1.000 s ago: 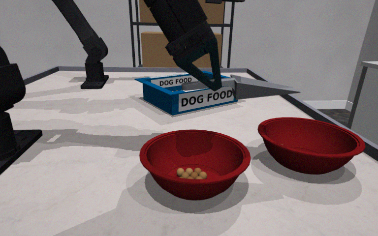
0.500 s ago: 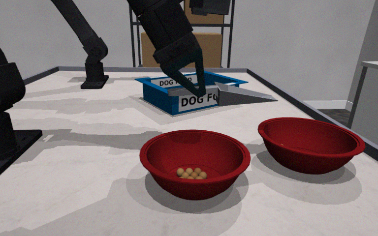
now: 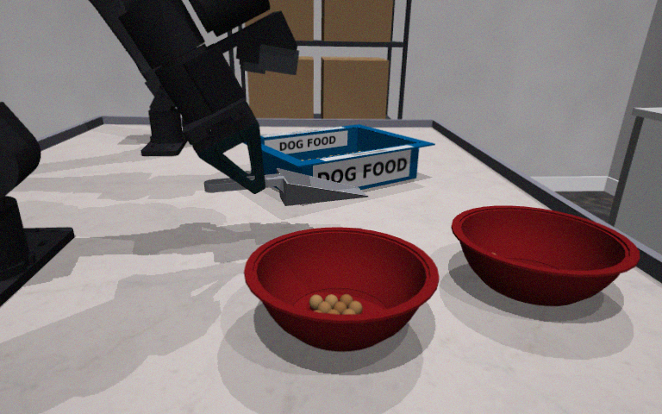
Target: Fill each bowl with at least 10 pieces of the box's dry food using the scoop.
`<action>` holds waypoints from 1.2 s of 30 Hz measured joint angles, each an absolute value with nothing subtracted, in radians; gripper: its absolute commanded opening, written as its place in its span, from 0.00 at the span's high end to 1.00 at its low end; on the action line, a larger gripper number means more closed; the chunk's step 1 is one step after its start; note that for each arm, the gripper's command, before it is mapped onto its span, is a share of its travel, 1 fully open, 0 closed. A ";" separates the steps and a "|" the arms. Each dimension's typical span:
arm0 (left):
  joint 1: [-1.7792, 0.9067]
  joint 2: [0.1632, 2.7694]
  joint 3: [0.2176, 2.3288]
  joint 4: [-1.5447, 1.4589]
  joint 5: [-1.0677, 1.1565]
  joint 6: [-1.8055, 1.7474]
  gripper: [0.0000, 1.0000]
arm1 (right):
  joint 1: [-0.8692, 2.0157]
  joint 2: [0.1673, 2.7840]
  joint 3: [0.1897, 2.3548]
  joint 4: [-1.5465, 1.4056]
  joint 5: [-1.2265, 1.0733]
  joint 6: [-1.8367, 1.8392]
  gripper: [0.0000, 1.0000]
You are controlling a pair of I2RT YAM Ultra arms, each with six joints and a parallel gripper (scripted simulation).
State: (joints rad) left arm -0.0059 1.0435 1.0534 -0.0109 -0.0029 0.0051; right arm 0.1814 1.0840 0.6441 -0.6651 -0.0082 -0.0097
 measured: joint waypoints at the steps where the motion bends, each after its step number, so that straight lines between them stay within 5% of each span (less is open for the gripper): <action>1: -0.006 1.044 1.053 -0.011 -0.003 0.005 0.74 | 0.191 1.073 0.636 -0.668 -0.008 -0.009 1.00; 36: -0.006 1.044 1.053 -0.011 -0.003 0.005 0.74 | 0.198 1.097 0.562 -0.583 -0.006 -0.006 1.00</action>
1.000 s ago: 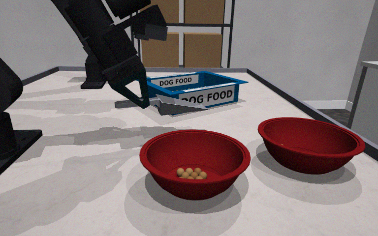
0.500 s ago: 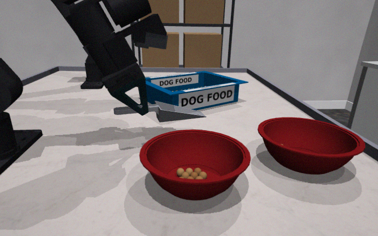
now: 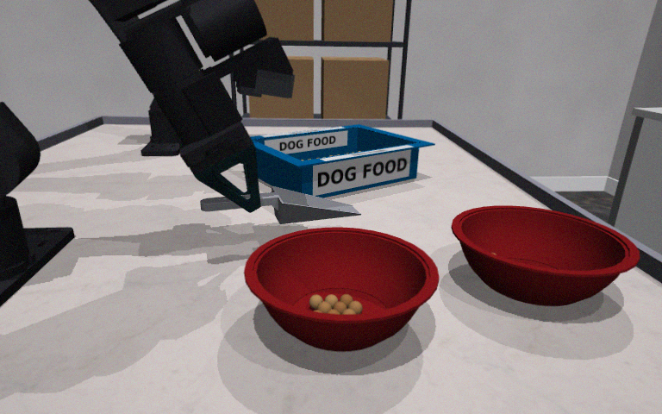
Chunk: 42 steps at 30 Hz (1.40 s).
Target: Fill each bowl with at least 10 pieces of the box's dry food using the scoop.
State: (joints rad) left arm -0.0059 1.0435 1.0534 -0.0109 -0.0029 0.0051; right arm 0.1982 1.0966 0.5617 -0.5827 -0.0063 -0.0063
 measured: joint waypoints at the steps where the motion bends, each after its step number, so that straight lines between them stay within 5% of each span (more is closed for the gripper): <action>1: -0.006 1.044 1.053 -0.011 -0.003 0.005 0.74 | 0.198 1.101 0.560 -0.576 -0.006 -0.006 1.00; 42: -0.006 1.044 1.053 -0.011 -0.003 0.005 0.74 | 0.196 1.161 0.482 -0.446 -0.006 -0.007 1.00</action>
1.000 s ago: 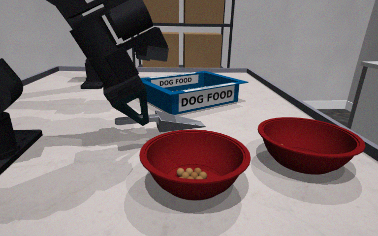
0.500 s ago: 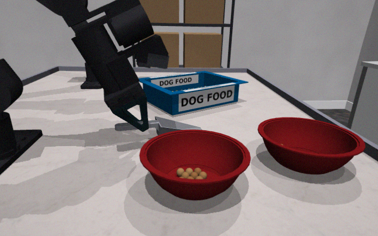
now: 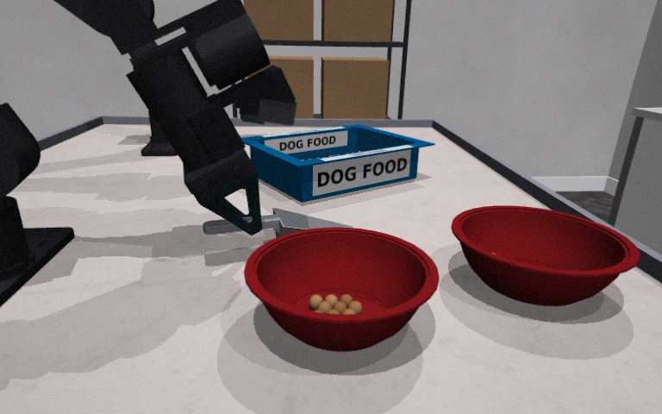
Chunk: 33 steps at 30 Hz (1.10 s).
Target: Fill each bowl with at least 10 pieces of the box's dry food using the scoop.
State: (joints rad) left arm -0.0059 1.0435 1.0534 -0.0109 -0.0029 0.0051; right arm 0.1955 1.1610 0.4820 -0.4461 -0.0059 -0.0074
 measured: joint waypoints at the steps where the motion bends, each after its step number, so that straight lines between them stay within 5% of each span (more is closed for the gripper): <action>1: -0.006 1.044 1.053 -0.011 -0.003 0.005 0.74 | 0.196 1.161 0.482 -0.446 -0.006 -0.007 1.00; 2: -0.006 1.044 1.053 -0.011 -0.003 0.005 0.74 | 0.196 1.161 0.484 -0.446 -0.006 -0.007 0.68; 33: -0.006 1.044 1.053 -0.011 -0.003 0.005 0.74 | 0.196 1.137 0.522 -0.510 -0.006 -0.007 0.68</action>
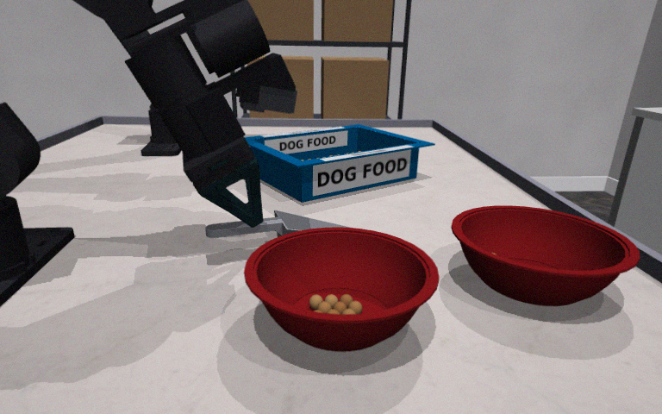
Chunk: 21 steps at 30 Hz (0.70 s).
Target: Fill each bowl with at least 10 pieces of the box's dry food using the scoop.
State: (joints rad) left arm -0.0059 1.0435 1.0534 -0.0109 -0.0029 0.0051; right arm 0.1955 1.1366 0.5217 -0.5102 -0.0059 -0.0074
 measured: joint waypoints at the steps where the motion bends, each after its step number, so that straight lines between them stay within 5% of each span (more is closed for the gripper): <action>1: -0.006 1.044 1.053 -0.011 -0.003 0.005 0.74 | 0.196 1.131 0.532 -0.529 -0.006 -0.007 0.68; 21: -0.006 1.044 1.053 -0.011 -0.003 0.005 0.74 | 0.196 1.063 0.688 -0.730 -0.006 -0.007 0.68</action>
